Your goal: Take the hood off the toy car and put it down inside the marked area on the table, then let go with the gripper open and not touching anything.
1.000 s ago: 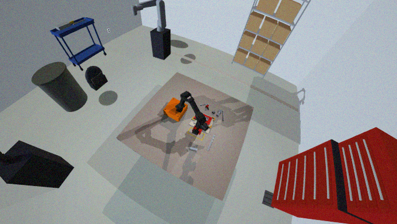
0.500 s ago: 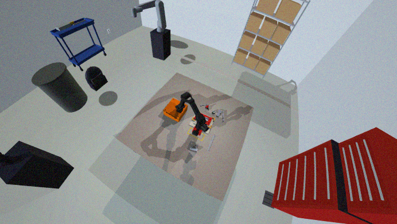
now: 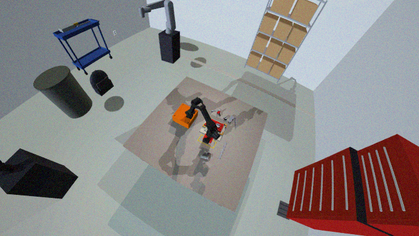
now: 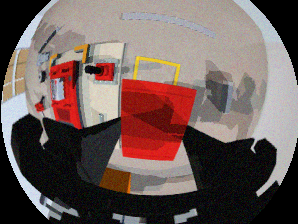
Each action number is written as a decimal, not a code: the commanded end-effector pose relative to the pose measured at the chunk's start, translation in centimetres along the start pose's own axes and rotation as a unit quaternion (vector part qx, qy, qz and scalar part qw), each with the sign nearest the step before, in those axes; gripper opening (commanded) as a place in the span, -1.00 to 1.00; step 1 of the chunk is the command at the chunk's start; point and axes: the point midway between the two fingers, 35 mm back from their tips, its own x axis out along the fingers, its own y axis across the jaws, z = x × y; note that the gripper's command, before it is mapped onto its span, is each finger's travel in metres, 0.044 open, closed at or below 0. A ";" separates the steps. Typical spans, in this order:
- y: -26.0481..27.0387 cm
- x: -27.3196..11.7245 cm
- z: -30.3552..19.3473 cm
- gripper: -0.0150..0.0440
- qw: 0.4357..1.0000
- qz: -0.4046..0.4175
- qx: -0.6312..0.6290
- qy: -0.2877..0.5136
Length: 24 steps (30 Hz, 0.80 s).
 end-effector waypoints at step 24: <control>0.1 2.1 -0.1 -0.49 1.000 0.002 -0.002 0.001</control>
